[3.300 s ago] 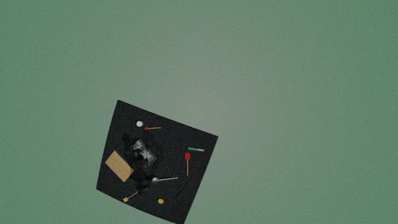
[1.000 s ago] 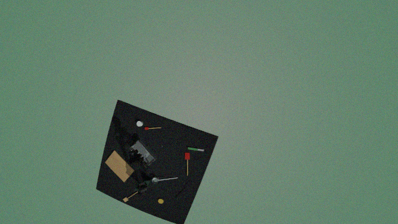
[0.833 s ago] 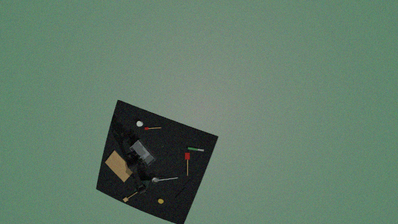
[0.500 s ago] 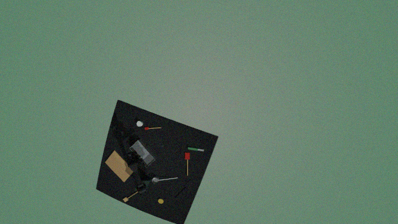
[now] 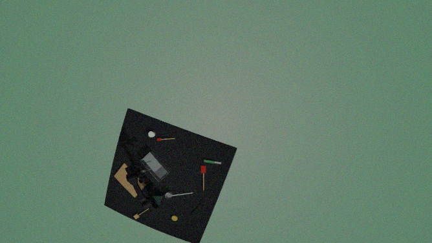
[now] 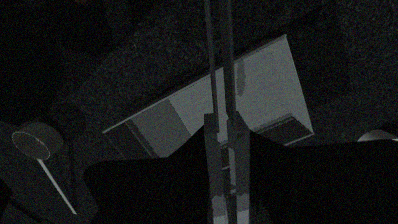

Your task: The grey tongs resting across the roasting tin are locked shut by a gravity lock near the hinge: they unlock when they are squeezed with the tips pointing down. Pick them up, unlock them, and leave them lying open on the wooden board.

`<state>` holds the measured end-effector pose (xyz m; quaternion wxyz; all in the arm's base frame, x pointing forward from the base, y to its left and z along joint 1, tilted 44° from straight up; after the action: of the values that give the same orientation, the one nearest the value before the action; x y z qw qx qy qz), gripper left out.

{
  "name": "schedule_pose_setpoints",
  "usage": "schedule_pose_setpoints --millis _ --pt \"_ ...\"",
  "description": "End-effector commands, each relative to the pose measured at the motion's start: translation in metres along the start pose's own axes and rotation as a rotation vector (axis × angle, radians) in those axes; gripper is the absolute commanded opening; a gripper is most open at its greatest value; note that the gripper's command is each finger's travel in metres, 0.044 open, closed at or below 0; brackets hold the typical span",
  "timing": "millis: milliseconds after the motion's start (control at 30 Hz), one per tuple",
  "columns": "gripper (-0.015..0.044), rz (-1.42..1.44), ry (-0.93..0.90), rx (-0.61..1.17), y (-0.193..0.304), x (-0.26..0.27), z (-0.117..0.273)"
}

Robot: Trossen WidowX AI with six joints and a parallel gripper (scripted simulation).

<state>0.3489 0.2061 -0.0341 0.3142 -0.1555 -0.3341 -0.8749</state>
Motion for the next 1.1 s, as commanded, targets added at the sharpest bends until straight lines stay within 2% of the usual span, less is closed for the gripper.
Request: schedule_pose_setpoints --millis 0,533,900,1067 --pt "-0.0150 -0.079 0.019 -0.007 -0.026 -0.007 0.007" --pt "-0.0150 -0.411 0.011 -0.007 -0.145 -0.011 0.002" --pt "-0.0150 -0.426 0.011 -0.007 -0.150 -0.010 0.001" --pt "-0.0150 -0.483 0.016 -0.013 -0.171 -0.005 0.005"
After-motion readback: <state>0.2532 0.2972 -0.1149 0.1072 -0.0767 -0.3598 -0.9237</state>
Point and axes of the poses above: the point midway between the two fingers, 35 mm back from their tips, its own z axis back along the fingers, its own x axis across the jaws, y = z × x, the point moved 6 cm from there along z, back along the fingers
